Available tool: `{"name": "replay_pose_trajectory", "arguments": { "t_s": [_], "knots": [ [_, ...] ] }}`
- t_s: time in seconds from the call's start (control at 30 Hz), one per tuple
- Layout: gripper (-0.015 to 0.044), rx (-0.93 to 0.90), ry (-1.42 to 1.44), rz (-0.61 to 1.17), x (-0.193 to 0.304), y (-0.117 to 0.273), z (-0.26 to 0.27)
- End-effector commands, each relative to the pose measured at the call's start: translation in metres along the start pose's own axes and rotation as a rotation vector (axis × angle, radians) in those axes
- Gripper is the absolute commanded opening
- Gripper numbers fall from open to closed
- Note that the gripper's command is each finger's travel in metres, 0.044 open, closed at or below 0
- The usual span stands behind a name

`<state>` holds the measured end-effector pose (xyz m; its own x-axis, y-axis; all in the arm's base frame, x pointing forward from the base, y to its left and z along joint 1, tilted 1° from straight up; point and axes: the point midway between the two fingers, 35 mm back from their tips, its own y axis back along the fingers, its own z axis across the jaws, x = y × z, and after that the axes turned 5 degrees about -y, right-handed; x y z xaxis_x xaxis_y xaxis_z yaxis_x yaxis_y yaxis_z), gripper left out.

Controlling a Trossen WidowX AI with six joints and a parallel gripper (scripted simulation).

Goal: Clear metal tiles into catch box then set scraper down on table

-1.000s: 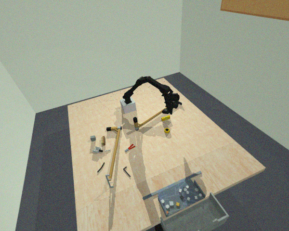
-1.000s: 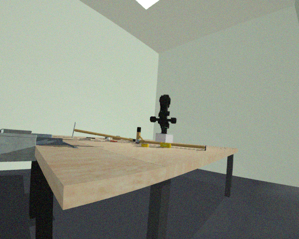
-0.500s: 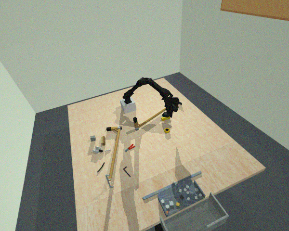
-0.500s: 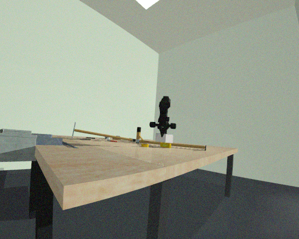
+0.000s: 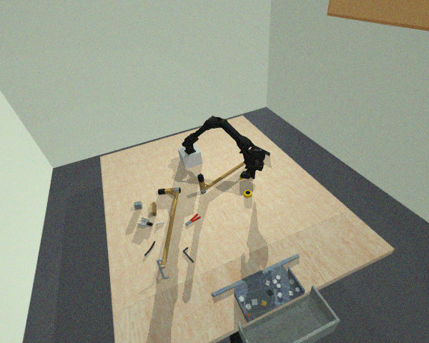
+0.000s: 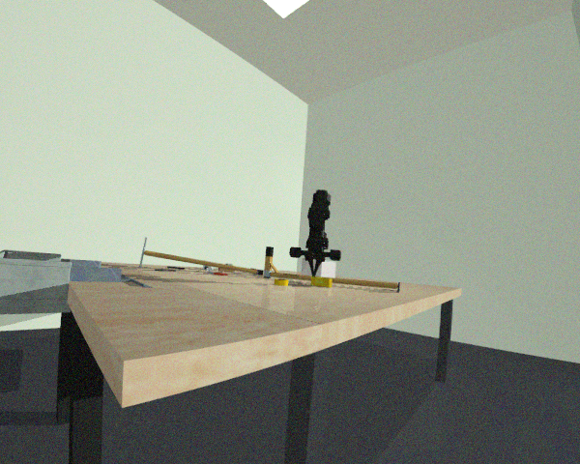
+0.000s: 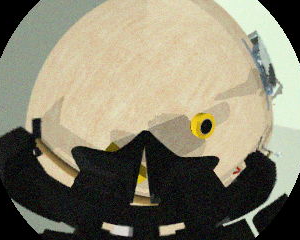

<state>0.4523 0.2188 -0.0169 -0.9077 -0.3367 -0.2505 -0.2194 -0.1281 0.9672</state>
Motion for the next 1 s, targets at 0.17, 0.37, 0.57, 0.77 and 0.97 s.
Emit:
{"name": "replay_pose_trajectory", "arguments": {
  "t_s": [0.17,0.37,0.57,0.77,0.97],
  "knots": [
    [0.0,0.0,0.0,0.01,0.013,-0.023,-0.001],
    [0.0,-0.001,-0.001,0.01,0.016,-0.026,0.001],
    [0.0,-0.001,-0.001,0.011,0.022,-0.024,0.009],
    [0.0,-0.002,-0.001,0.013,0.029,-0.023,0.017],
    [0.0,-0.002,-0.001,0.014,0.035,-0.021,0.024]
  ]
}}
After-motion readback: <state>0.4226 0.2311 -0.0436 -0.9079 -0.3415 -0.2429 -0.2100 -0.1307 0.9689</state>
